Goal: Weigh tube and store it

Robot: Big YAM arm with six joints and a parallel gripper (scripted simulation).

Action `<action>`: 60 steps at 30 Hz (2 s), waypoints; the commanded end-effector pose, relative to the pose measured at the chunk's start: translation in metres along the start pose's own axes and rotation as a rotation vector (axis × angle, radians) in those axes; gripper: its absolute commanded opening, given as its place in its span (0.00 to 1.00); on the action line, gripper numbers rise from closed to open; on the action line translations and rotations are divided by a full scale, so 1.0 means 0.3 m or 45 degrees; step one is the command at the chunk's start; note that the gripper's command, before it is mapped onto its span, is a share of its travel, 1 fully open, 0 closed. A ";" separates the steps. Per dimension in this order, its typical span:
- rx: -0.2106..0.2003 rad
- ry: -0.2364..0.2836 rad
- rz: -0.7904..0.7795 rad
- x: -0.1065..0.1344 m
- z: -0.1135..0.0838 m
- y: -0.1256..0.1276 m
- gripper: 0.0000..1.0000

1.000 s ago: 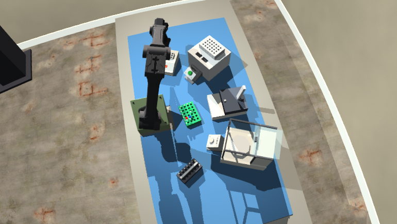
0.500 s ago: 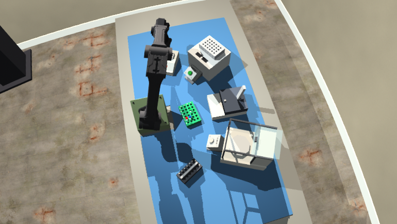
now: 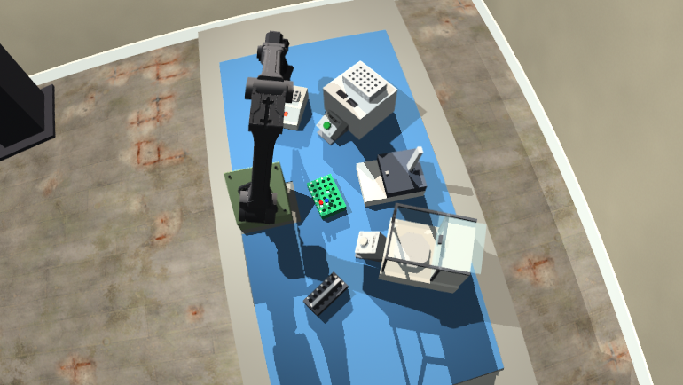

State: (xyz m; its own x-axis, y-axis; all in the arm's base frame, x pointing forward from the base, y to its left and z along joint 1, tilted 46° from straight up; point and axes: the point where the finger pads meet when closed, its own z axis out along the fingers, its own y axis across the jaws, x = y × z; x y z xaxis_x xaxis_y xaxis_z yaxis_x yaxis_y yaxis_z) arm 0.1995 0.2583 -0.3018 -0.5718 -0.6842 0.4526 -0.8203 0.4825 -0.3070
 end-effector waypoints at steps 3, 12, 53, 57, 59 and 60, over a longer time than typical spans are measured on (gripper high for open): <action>-0.014 -0.039 0.039 -0.091 -0.003 0.013 0.09; -0.001 0.010 0.017 0.012 0.032 0.017 0.09; -0.008 -0.038 0.031 -0.091 0.000 0.009 0.09; -0.006 -0.049 0.020 -0.088 -0.007 0.031 0.09; -0.003 -0.035 0.016 -0.060 0.004 0.031 0.09; 0.000 -0.014 0.010 -0.026 0.018 0.030 0.09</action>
State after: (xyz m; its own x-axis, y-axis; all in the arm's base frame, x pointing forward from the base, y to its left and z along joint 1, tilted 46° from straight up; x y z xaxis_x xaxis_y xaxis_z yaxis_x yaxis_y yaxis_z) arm 0.2010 0.2579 -0.3035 -0.5757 -0.6823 0.4506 -0.8176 0.4855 -0.3095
